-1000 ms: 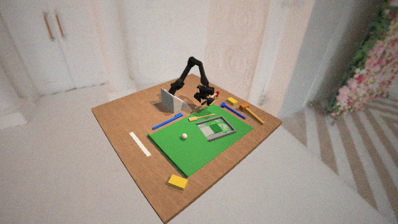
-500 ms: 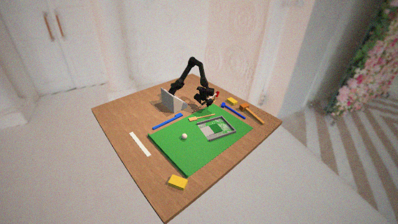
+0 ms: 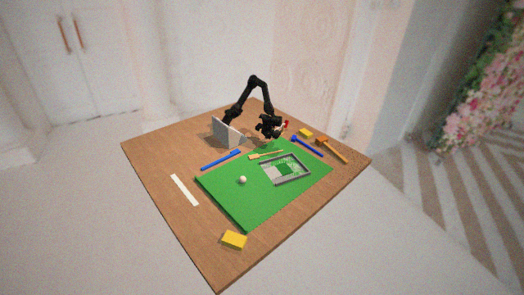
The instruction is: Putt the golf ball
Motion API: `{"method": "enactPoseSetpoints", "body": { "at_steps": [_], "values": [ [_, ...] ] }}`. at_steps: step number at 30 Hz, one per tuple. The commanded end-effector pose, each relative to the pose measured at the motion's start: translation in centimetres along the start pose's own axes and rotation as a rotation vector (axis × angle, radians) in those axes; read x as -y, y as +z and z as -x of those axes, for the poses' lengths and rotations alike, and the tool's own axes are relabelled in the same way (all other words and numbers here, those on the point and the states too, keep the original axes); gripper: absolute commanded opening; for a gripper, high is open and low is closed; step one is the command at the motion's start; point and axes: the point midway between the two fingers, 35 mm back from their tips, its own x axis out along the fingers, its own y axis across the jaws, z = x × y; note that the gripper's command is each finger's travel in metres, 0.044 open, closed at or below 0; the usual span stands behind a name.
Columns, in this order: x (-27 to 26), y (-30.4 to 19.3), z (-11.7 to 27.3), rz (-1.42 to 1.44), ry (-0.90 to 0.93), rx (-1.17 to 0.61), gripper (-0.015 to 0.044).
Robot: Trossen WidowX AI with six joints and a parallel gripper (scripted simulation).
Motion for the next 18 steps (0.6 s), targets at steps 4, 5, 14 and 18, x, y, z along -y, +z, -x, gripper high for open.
{"method": "enactPoseSetpoints", "body": {
  "at_steps": [4,5,14,18],
  "values": [
    [0.0,0.0,0.1,0.002,-0.001,0.000,0.0000],
    [0.1,0.0,0.2,0.002,-0.001,-0.001,0.0000],
    [0.5,0.5,3.5,0.002,0.003,-0.014,0.0000],
    [0.5,0.9,5.3,0.002,0.004,-0.016,0.0000]
  ]
}}
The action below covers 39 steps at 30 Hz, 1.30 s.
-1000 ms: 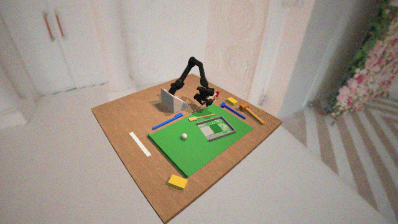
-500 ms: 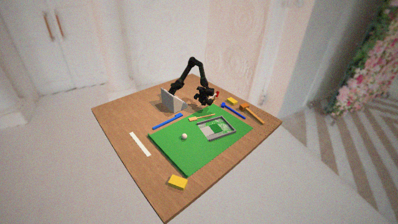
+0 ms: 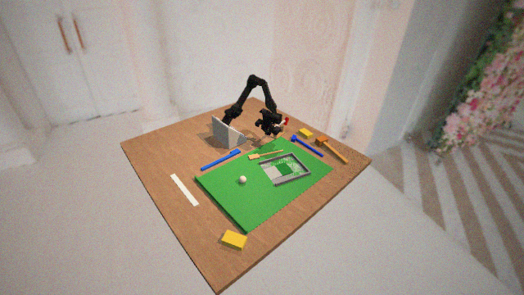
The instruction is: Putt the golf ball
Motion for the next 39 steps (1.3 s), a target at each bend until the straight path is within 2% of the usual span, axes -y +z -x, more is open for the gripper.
{"method": "enactPoseSetpoints", "body": {
  "at_steps": [1,10,17,39],
  "values": [
    [0.3,0.9,2.1,0.016,-0.010,0.012,0.0000],
    [-0.2,2.2,5.9,0.014,-0.013,0.023,0.0000],
    [0.0,0.8,5.6,-0.051,-0.014,-0.005,0.0000],
    [1.0,-14.3,11.1,-0.809,-0.173,-0.172,0.0000]
  ]
}}
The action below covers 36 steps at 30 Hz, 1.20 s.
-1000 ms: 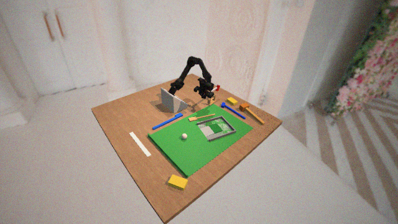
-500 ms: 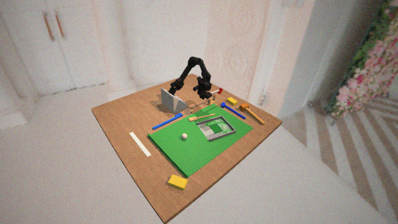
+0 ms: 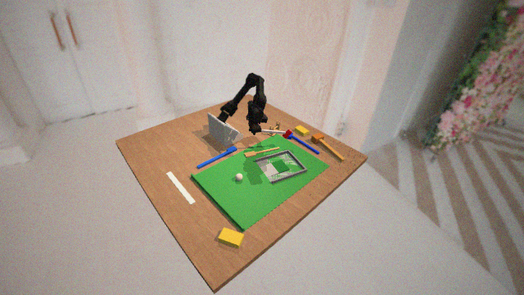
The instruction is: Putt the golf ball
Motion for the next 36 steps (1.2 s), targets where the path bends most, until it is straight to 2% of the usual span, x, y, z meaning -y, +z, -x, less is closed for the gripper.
{"method": "enactPoseSetpoints", "body": {
  "at_steps": [1,18,32,36],
  "values": [
    [1.9,-2.4,0.8,-0.145,-0.035,-0.010,0.0000],
    [5.8,-13.7,2.7,-0.766,-0.078,-0.059,0.0000],
    [5.6,-23.5,3.2,-1.272,-0.068,-0.078,0.0000],
    [5.4,-24.5,3.1,-1.324,-0.065,-0.079,0.0000]
  ]
}}
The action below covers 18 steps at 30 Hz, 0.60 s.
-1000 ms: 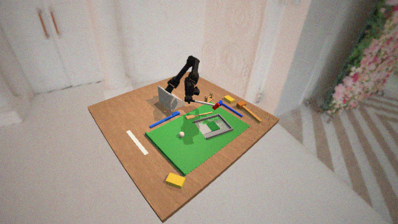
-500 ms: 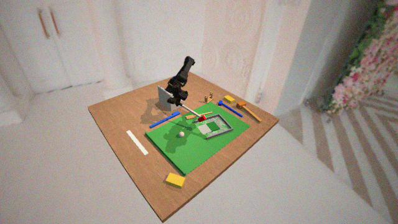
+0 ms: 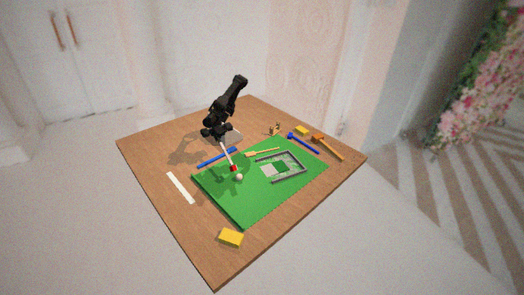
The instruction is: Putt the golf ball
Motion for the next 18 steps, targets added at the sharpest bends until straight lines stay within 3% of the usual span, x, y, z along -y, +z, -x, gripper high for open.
{"method": "enactPoseSetpoints", "body": {
  "at_steps": [1,18],
  "values": [
    [1.0,-0.1,0.2,-0.051,-0.007,0.004,0.0000],
    [1.0,-0.1,-3.9,-0.050,-0.006,0.005,0.0000]
  ]
}}
